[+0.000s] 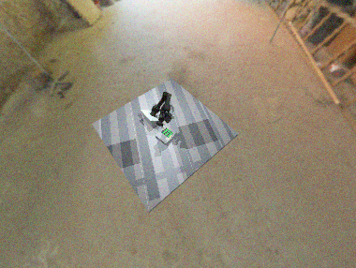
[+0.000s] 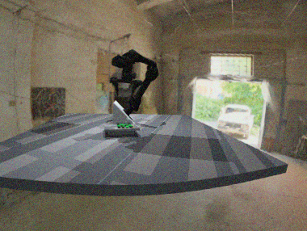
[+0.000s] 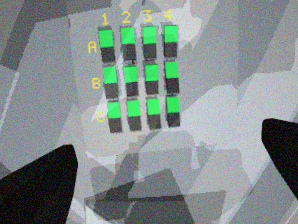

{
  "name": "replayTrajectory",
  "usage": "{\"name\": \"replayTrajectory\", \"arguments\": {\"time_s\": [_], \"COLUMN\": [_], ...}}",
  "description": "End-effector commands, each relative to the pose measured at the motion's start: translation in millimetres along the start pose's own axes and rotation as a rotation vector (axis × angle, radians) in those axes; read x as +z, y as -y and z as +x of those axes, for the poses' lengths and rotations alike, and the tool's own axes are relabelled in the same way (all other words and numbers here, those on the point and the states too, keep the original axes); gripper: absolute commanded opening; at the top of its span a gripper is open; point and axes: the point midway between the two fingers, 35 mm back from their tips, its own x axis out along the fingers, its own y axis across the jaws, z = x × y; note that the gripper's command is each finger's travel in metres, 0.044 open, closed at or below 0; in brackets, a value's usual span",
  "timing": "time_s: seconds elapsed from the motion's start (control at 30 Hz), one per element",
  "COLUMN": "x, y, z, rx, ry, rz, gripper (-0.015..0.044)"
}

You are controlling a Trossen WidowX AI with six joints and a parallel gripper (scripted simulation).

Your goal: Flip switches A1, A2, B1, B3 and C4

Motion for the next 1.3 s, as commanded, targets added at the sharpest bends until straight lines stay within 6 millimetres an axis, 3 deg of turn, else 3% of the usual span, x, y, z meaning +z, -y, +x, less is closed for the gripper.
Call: {"name": "replayTrajectory", "arguments": {"time_s": [0.0,0.23,0.47,0.63,1.27], "x": [1.7,45.3,46.1,46.4,45.9], "y": [-0.6,-35.2,-36.6,-39.5,-41.4], "z": [2.7,97.7,100.5,135.3,158.1], "rx": [0.001,0.071,0.074,0.076,0.076], "ry": [0.000,-0.023,-0.024,-0.049,-0.049], "rz": [0.002,0.054,0.056,0.054,0.054], "gripper": [0.0374,0.0190,0.0006,0.0000,0.0000]}}
